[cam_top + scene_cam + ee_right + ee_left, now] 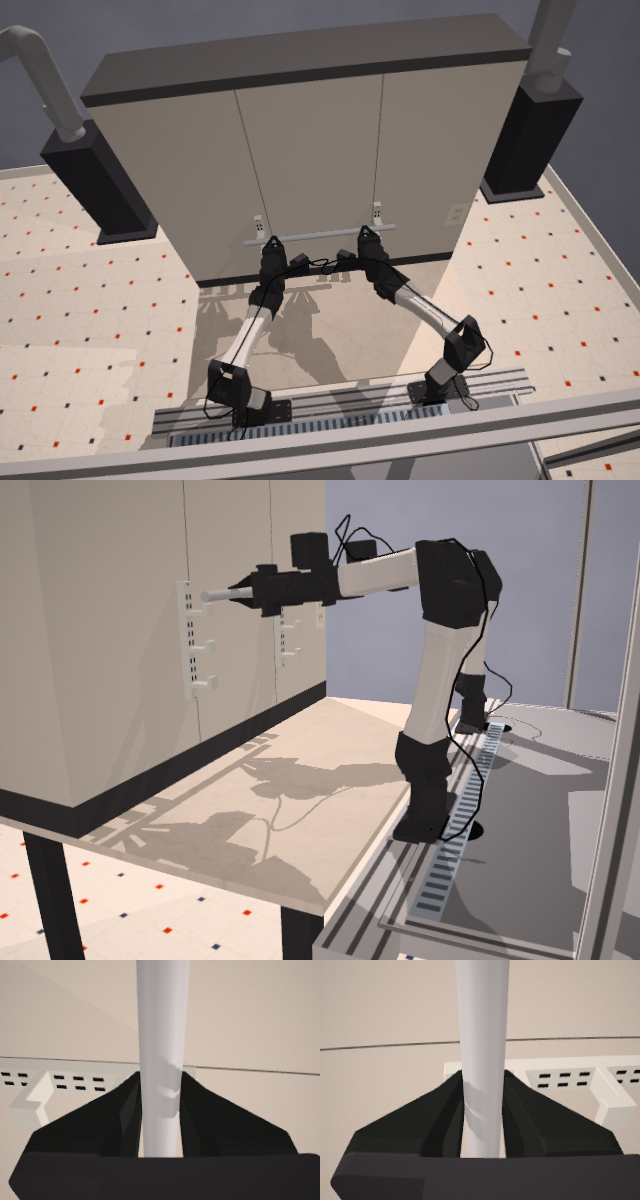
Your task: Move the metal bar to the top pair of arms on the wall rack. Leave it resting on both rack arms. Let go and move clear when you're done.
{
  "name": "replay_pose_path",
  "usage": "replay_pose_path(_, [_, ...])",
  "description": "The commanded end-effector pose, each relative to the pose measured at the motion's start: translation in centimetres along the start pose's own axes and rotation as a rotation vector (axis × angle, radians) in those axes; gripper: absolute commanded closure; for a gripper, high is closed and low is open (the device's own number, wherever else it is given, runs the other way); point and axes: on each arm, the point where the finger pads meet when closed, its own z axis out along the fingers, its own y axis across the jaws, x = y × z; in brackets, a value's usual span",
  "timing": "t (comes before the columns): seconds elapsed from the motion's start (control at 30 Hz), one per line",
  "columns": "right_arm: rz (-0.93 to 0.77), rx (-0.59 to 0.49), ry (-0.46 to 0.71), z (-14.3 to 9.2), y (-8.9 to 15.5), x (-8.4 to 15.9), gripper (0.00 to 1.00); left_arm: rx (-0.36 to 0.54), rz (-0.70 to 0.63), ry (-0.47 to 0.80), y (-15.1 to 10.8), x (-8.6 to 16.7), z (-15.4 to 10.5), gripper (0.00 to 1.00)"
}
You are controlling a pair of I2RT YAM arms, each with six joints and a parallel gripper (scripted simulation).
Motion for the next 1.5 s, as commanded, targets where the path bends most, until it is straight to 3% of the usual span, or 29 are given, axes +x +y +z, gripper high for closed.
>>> replay_pose_path(0.0, [0.008, 0.063, -0.002, 0.11, -2.63, 0.30, 1.00, -0.097, -0.013, 0.000, 3.57, 0.33, -0.07, 1.00])
replay_pose_path(1.47, [0.008, 0.063, -0.002, 0.61, -2.47, 0.30, 1.00, -0.097, -0.013, 0.000, 3.48, 0.32, 0.30, 1.00])
